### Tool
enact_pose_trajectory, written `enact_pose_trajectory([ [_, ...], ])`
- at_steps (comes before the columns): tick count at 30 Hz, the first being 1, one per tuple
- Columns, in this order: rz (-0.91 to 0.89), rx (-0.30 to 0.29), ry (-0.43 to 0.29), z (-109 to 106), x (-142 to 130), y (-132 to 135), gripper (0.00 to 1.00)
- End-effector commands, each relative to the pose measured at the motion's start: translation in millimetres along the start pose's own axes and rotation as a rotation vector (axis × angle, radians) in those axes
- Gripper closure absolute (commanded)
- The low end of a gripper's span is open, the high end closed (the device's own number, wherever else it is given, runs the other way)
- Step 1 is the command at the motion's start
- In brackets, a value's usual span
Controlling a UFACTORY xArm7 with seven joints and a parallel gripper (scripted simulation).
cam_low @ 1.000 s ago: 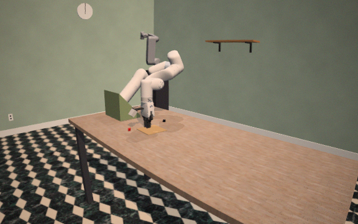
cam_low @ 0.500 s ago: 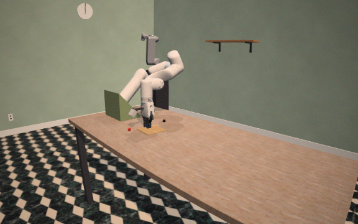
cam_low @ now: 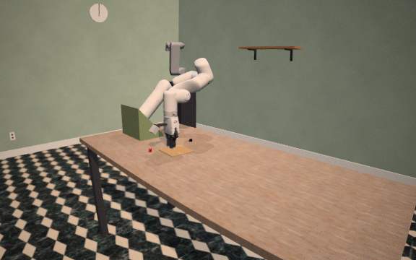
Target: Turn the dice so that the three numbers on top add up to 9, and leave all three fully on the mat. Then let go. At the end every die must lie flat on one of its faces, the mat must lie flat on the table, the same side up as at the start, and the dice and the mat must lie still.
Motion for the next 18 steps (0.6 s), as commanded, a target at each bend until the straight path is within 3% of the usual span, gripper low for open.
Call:
enact_pose_trajectory([
  [1, 0.000, 0.005, 0.002, -21.6, 0.6, -1.2, 0.69],
  [5, 0.000, 0.005, 0.002, -43.3, 0.5, -1.1, 0.69],
  [18, 0.000, 0.005, 0.002, -82.8, 0.5, -0.9, 0.69],
])
Point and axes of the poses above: the point where the finger pads meet when closed, its own z axis out along the fingers, its own y axis across the jaws, x = y × z, the point moved 4 cm from there along -z, back along the fingers, and after that the axes turned 10 degrees about z, right-handed, at the moved point
